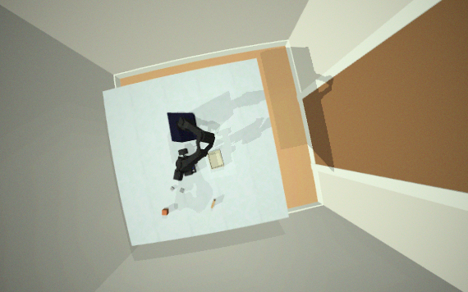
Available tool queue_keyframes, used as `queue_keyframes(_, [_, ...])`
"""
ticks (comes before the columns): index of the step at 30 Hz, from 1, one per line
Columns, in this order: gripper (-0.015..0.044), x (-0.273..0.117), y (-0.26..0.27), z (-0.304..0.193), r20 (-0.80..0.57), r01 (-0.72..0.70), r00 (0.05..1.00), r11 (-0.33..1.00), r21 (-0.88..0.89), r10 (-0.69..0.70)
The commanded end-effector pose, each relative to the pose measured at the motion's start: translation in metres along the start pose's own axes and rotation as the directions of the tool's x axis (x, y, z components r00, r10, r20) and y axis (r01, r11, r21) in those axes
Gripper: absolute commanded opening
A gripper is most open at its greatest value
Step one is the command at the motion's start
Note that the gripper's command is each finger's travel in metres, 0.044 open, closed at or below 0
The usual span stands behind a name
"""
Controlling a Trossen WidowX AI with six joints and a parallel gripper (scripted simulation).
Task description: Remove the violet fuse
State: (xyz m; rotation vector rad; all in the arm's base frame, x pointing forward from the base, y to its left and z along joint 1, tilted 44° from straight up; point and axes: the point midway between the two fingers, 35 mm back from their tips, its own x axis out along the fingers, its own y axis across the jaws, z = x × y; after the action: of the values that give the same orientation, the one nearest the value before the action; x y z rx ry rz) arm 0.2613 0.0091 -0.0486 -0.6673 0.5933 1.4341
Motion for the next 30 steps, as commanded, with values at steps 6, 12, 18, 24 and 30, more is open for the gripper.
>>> queue_keyframes(6, [0.0, -0.005, -0.001, -0.001, -0.005, 0.0, 1.0, 1.0, -0.004, 0.0])
queue_keyframes(12, [0.0, -0.008, 0.0, -0.001, -0.005, 0.0, 1.0, 1.0, -0.003, 0.0])
queue_keyframes(18, [0.0, -0.011, 0.0, -0.001, -0.004, 0.0, 1.0, 1.0, -0.003, 0.0])
queue_keyframes(24, [0.0, -0.014, 0.0, -0.001, -0.004, 0.0, 1.0, 1.0, -0.003, 0.0])
queue_keyframes(30, [0.0, -0.017, 0.0, -0.001, -0.004, 0.001, 1.0, 1.0, -0.002, -0.001])
